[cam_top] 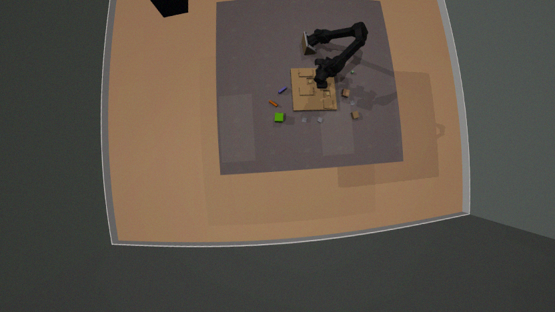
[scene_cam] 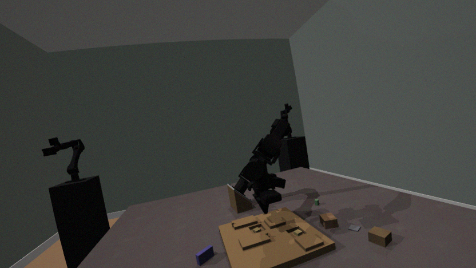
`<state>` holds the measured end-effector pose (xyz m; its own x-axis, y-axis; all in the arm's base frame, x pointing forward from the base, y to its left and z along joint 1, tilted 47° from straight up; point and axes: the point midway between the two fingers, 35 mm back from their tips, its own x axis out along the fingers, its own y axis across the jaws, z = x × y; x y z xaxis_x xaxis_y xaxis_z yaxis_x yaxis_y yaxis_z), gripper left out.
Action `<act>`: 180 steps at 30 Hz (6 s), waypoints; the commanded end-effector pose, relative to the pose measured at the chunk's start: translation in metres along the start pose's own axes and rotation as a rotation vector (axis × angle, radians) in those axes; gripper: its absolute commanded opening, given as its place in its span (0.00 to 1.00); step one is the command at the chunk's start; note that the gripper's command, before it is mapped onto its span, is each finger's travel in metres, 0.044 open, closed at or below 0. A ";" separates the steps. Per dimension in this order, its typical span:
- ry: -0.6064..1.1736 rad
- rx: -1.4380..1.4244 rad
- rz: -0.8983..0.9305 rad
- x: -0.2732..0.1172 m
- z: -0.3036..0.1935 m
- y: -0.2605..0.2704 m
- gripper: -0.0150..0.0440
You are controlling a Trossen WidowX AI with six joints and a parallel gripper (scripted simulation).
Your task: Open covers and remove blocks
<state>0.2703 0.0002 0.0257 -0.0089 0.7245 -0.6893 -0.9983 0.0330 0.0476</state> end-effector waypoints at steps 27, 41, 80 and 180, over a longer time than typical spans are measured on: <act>0.006 2.256 -0.017 -0.013 -0.037 0.069 0.25; 0.002 3.015 -0.012 -0.014 -0.043 0.092 0.25; 0.001 3.138 -0.012 -0.014 -0.043 0.094 0.25; -0.002 3.136 -0.006 0.045 -0.036 0.056 0.25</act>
<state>0.2045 0.0109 -0.0284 -0.0127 0.7212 -0.6926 0.9987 -0.0258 -0.0451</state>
